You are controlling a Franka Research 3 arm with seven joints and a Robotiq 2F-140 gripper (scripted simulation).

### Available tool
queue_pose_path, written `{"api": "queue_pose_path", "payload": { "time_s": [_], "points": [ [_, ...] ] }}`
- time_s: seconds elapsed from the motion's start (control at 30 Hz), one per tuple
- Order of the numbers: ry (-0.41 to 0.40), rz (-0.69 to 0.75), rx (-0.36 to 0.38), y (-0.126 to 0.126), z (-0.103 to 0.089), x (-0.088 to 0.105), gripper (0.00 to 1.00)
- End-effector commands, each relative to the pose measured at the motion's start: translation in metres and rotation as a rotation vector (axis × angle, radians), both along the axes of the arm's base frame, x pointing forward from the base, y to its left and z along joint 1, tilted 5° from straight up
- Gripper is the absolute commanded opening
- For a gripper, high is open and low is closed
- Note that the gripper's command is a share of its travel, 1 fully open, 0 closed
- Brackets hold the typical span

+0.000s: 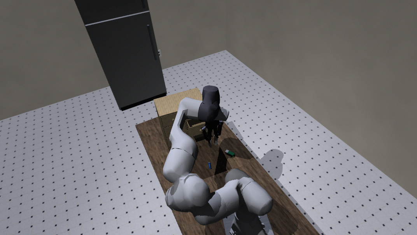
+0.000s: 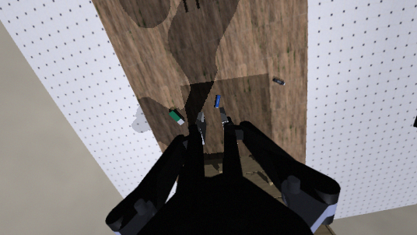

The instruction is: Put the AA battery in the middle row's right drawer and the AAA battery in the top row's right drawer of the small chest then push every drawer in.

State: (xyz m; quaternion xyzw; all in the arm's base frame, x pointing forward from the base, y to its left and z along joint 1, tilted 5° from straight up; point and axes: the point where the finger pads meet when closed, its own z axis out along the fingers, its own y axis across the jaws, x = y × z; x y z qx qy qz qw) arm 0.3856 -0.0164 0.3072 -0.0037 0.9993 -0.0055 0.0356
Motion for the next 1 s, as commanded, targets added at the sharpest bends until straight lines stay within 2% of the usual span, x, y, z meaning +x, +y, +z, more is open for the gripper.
{"api": "queue_pose_path", "payload": {
  "time_s": [0.0, 0.03, 0.07, 0.13, 0.17, 0.27, 0.3, 0.4, 0.43, 0.53, 0.57, 0.67, 0.7, 0.77, 0.83, 0.87, 0.97],
  "points": [
    [-0.003, 0.23, -0.03, -0.01, -0.007, 0.006, 0.2],
    [-0.003, 0.23, -0.03, -0.01, -0.007, 0.006, 0.2],
    [0.0, 0.325, -0.037, -0.013, -0.013, 0.008, 0.2],
    [0.0, 0.325, -0.037, -0.013, -0.013, 0.008, 0.2],
    [0.003, 0.409, -0.04, -0.016, -0.02, 0.011, 0.2],
    [0.002, 0.431, -0.044, -0.016, -0.02, 0.011, 0.2],
    [0.006, 0.522, -0.048, -0.018, -0.027, 0.014, 0.2],
    [0.006, 0.549, -0.053, -0.018, -0.027, 0.014, 0.2],
    [0.01, 0.64, -0.055, -0.02, -0.035, 0.017, 0.2],
    [0.009, 0.676, -0.062, -0.02, -0.035, 0.017, 0.2],
    [0.014, 0.764, -0.063, -0.022, -0.044, 0.02, 0.2],
    [0.013, 0.813, -0.071, -0.022, -0.044, 0.02, 0.2],
    [0.019, 0.891, -0.069, -0.024, -0.054, 0.023, 0.2],
    [0.018, 0.957, -0.081, -0.024, -0.054, 0.023, 0.2],
    [0.018, 0.957, -0.081, -0.024, -0.054, 0.023, 0.2],
    [0.024, 1.045, -0.079, -0.024, -0.065, 0.026, 0.2],
    [0.022, 1.118, -0.092, -0.024, -0.065, 0.026, 0.2]
  ]
}}
